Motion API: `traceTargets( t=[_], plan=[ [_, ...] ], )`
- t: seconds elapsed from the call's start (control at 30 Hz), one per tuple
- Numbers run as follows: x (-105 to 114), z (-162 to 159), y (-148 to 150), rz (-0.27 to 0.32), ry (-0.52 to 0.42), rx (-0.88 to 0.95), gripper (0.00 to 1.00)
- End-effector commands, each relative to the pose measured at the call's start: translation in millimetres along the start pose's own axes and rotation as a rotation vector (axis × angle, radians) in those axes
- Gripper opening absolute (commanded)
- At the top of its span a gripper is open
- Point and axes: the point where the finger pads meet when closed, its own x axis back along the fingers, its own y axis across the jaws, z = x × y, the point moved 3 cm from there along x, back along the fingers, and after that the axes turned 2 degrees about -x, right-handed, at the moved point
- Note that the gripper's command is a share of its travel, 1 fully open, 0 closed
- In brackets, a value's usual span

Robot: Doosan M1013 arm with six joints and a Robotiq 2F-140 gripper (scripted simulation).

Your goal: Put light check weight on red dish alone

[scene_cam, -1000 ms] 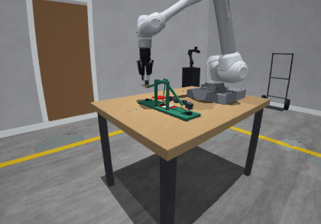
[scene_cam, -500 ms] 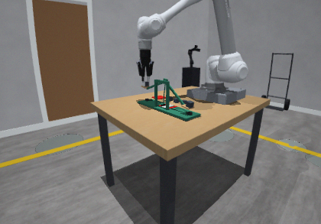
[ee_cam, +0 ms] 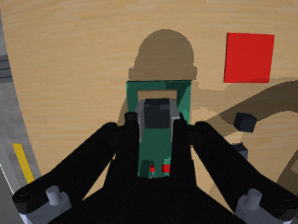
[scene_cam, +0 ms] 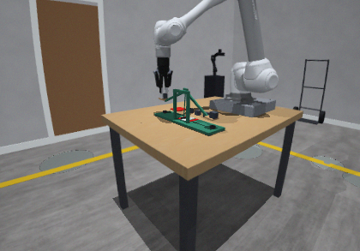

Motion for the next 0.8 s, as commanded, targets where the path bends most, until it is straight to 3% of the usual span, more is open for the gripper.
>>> traceTargets(
  t=[0.0, 0.77],
  plan=[
    [-0.1, -0.1, 0.0, 0.0, 0.0, 0.0, 0.24],
    [-16.1, -5.5, 0.2, 0.0, 0.0, 0.0, 0.24]
  ],
)
